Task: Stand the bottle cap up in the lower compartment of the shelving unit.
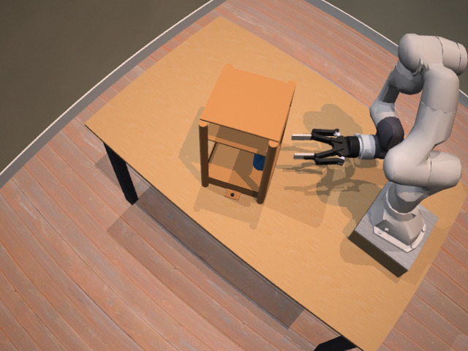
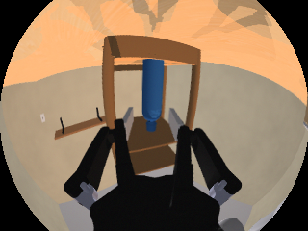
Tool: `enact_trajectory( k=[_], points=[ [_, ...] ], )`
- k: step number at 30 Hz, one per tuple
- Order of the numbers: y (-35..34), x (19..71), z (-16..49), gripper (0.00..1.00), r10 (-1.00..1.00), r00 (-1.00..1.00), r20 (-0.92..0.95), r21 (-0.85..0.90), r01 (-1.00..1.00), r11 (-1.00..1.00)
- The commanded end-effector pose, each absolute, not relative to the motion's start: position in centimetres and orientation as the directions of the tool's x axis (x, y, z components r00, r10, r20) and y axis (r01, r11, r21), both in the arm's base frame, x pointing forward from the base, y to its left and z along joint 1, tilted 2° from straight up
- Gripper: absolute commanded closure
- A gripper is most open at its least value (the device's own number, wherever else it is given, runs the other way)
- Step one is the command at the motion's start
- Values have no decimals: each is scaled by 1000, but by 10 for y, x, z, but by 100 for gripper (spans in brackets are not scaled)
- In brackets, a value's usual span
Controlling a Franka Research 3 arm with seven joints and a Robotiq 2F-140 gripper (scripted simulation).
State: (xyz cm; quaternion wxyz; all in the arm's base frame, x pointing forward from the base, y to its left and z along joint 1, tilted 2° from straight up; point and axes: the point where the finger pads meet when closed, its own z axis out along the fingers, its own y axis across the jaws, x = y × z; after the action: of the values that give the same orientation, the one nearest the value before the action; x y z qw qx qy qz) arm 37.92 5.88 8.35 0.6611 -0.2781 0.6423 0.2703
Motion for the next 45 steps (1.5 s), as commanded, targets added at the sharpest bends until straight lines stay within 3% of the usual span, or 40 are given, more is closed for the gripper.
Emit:
enact_trajectory(
  k=[1, 45],
  points=[
    [54, 371, 87, 56, 4, 39, -999, -26, -722, 692],
    [39, 355, 106, 56, 4, 39, -999, -26, -722, 692]
  ],
)
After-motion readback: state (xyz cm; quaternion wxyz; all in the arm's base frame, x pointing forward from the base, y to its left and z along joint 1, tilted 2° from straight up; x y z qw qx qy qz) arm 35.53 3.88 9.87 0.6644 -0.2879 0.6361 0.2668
